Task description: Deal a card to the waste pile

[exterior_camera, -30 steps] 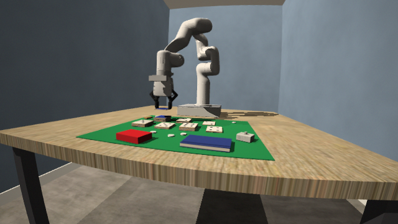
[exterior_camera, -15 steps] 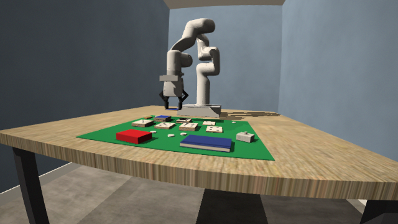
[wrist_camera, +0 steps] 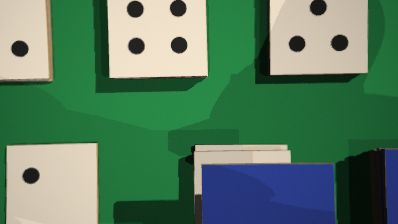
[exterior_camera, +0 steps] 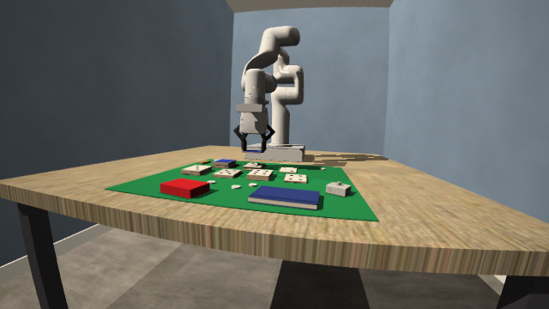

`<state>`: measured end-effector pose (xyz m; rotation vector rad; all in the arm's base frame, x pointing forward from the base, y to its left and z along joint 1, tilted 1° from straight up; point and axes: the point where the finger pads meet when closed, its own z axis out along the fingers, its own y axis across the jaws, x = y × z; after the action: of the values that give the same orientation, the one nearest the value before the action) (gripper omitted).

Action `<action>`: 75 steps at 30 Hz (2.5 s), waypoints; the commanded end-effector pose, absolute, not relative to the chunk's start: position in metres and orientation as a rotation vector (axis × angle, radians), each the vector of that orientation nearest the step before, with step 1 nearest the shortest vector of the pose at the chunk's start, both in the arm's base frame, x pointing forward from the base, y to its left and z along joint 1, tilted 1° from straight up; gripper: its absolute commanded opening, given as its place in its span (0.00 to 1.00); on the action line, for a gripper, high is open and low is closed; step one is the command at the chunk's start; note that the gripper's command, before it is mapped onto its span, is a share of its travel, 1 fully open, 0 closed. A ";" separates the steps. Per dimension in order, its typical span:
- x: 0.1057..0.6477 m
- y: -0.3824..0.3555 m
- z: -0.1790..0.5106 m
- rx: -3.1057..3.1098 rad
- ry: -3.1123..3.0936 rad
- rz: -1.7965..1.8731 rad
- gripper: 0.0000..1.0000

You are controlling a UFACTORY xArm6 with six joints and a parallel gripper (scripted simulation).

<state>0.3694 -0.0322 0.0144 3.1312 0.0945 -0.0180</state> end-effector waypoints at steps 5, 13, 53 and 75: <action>0.371 -0.028 0.016 3.130 0.095 -0.012 0.73; 0.371 -0.028 0.016 3.130 0.095 -0.012 0.73; 0.370 -0.028 -0.025 3.130 0.095 -0.012 0.73; 0.370 -0.028 -0.029 3.130 0.095 -0.012 0.73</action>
<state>0.3689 -0.0281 -0.0286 3.1304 0.0945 -0.0175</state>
